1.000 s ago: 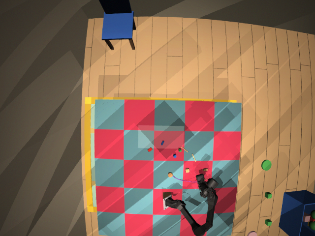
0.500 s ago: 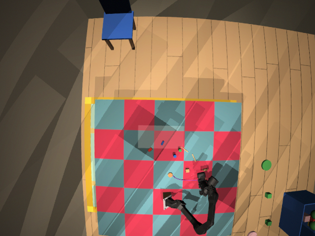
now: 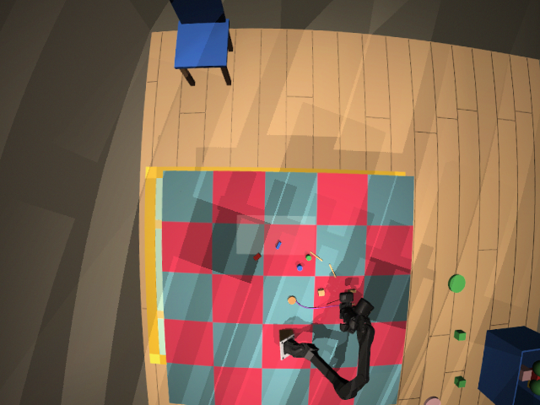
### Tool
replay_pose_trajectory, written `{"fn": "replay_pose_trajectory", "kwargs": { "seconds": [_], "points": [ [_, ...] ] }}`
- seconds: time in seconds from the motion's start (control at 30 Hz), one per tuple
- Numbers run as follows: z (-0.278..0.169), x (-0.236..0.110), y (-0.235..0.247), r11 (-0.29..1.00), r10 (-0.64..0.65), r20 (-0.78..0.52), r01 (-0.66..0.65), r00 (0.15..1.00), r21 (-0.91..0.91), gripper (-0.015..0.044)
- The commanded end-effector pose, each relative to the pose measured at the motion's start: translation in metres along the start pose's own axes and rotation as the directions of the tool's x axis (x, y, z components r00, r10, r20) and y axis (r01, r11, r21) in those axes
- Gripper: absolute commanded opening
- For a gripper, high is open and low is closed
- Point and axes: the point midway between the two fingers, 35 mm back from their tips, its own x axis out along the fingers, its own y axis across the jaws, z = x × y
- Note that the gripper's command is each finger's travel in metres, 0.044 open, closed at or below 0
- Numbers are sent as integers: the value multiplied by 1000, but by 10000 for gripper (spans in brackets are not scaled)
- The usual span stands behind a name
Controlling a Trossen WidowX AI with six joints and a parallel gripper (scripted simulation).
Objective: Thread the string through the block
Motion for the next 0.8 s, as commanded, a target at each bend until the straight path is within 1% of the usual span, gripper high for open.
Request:
{"fn": "replay_pose_trajectory", "kwargs": {
  "seconds": [0.0,0.77],
  "points": [
    [0,0,6,999,-3,-1,3,1000,36,0],
    [-4,0,31,982,3,-12,0,1000,190,0]
  ]
}}
